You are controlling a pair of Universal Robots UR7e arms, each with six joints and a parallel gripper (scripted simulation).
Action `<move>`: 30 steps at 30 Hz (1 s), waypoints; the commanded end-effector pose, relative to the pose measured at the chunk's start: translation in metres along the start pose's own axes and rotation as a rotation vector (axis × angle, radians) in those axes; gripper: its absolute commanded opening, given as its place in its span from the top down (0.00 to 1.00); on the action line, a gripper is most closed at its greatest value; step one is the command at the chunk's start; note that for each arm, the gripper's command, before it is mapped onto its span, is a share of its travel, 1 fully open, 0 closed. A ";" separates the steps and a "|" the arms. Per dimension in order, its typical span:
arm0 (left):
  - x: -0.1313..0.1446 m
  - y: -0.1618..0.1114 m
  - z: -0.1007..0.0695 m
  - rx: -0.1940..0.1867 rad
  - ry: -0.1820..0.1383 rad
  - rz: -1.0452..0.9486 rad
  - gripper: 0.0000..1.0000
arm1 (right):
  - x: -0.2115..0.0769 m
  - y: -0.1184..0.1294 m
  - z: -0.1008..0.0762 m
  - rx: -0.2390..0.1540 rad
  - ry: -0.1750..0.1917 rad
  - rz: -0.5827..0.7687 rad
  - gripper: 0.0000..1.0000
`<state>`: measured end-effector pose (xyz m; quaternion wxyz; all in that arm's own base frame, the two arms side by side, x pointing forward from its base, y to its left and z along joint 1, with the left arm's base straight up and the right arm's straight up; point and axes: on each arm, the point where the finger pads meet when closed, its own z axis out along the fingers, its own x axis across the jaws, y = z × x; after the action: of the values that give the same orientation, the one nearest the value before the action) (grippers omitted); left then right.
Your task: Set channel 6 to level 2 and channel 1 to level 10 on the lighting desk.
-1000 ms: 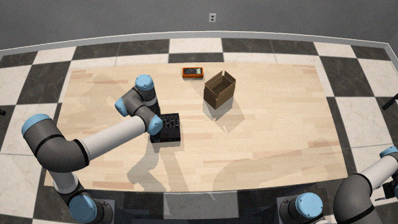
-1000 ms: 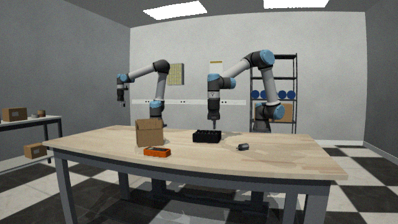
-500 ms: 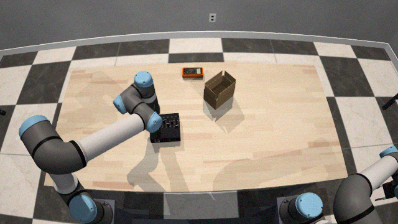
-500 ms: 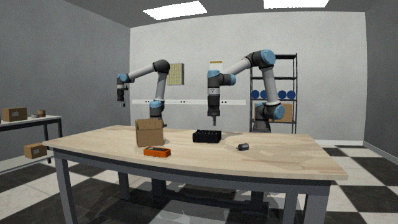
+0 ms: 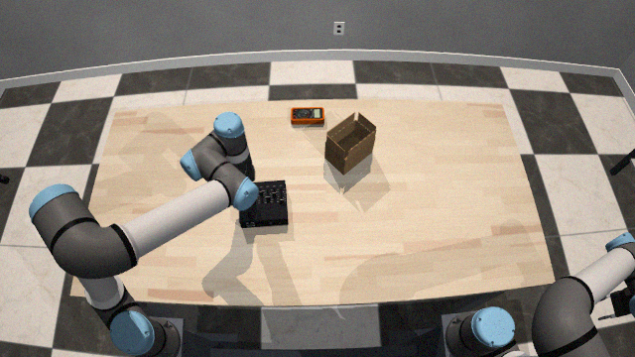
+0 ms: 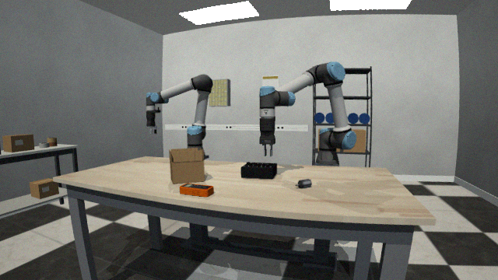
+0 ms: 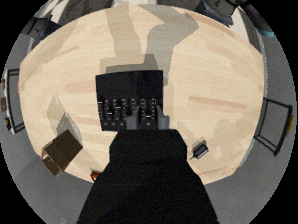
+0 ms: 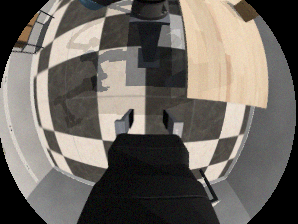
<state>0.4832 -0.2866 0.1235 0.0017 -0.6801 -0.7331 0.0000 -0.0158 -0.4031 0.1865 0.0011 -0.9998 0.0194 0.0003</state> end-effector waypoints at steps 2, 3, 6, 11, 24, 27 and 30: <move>-0.001 0.001 -0.009 -0.002 -0.002 0.000 0.00 | 0.000 0.001 0.000 -0.002 0.001 0.000 0.00; -0.001 0.001 -0.013 -0.002 -0.002 0.000 0.00 | 0.000 0.001 0.000 -0.002 0.001 0.000 0.00; -0.001 0.000 -0.027 -0.002 -0.002 0.000 0.00 | 0.000 0.001 0.000 -0.002 0.001 0.000 0.00; 0.000 0.000 -0.052 -0.002 -0.002 0.000 0.00 | 0.000 0.001 0.000 -0.002 0.001 0.000 0.00; 0.000 0.000 -0.077 -0.002 -0.002 0.000 0.00 | 0.000 0.001 0.000 -0.002 0.001 0.000 0.00; 0.000 0.000 -0.077 -0.002 -0.002 0.000 0.00 | 0.000 0.001 0.000 -0.002 0.001 0.000 0.00; 0.000 0.000 -0.077 -0.002 -0.002 0.000 0.00 | 0.000 0.001 0.000 -0.002 0.001 0.000 0.00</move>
<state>0.4833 -0.2866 0.1989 0.0018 -0.6801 -0.7331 0.0000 -0.0158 -0.4031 0.1865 0.0011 -0.9998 0.0194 0.0003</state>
